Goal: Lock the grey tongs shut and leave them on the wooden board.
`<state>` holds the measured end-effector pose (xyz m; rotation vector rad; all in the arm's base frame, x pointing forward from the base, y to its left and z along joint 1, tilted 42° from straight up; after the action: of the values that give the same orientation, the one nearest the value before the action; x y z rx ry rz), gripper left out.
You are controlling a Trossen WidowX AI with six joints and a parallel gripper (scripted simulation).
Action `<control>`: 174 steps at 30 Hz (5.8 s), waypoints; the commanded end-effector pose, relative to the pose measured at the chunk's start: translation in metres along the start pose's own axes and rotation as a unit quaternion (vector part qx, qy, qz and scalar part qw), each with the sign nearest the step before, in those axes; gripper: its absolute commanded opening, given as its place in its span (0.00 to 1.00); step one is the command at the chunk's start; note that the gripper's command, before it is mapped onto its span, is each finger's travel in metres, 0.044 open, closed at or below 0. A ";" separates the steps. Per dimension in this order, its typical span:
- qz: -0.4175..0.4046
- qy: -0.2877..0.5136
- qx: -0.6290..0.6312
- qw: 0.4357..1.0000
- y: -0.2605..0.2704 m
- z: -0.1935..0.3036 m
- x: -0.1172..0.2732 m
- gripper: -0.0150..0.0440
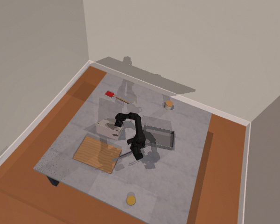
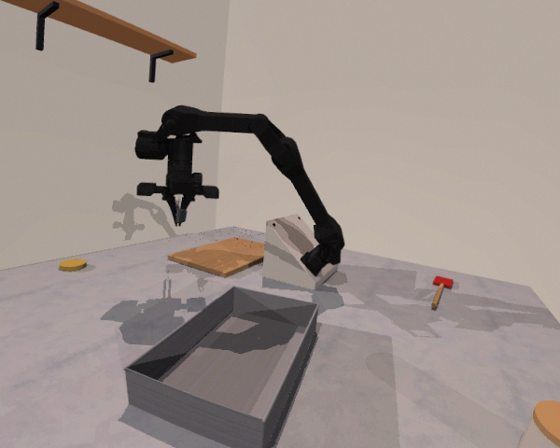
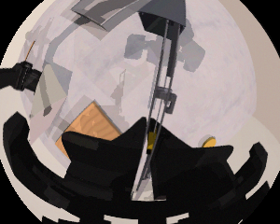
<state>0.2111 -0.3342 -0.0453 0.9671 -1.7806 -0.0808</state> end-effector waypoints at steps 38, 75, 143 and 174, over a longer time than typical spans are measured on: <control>0.006 0.017 -0.503 0.864 0.146 0.269 0.013 0.00; -0.135 0.436 -0.425 0.782 0.122 0.245 -0.014 0.00; 0.003 0.017 -0.520 0.854 0.154 0.276 0.010 0.00; 0.003 0.017 -0.520 0.854 0.152 0.283 -0.039 0.00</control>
<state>-0.1009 -0.3186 -0.1225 0.1490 -1.3775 -0.9176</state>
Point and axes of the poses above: the point midway between the two fingers, 35 mm back from their tips, its own x axis back along the fingers, its own y axis across the jaws, z = x × y, the point moved 2 cm from there along x, back along the fingers, and after that the axes turned 7 degrees about -x, right-handed, at the moved point
